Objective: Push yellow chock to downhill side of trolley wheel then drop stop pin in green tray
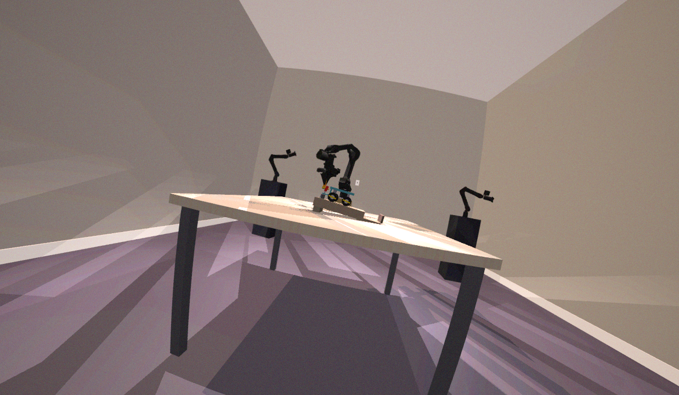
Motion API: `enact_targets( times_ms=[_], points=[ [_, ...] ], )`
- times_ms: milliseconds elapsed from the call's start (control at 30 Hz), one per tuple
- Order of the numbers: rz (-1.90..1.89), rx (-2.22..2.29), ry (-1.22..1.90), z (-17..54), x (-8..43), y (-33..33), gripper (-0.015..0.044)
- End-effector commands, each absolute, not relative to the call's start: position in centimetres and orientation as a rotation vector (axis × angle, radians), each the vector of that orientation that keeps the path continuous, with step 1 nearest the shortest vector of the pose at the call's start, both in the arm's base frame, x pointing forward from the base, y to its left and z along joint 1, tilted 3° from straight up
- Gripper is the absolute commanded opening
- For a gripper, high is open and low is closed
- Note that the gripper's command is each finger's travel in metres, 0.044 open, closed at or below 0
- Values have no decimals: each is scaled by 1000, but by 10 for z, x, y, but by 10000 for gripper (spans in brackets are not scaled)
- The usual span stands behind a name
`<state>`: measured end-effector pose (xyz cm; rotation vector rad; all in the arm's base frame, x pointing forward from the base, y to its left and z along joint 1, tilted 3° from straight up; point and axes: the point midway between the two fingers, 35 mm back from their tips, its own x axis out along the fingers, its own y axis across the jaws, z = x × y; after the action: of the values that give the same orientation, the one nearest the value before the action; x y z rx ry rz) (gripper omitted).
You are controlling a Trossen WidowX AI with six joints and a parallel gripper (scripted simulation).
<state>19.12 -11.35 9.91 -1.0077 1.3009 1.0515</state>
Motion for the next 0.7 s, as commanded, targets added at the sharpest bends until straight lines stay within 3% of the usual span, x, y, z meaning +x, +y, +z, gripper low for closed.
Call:
enact_targets(
  times_ms=[0,667],
  points=[
    [1162,-1116,1231,100,192,-113,0],
    [1309,-1261,1130,98,196,-85,0]
  ],
)
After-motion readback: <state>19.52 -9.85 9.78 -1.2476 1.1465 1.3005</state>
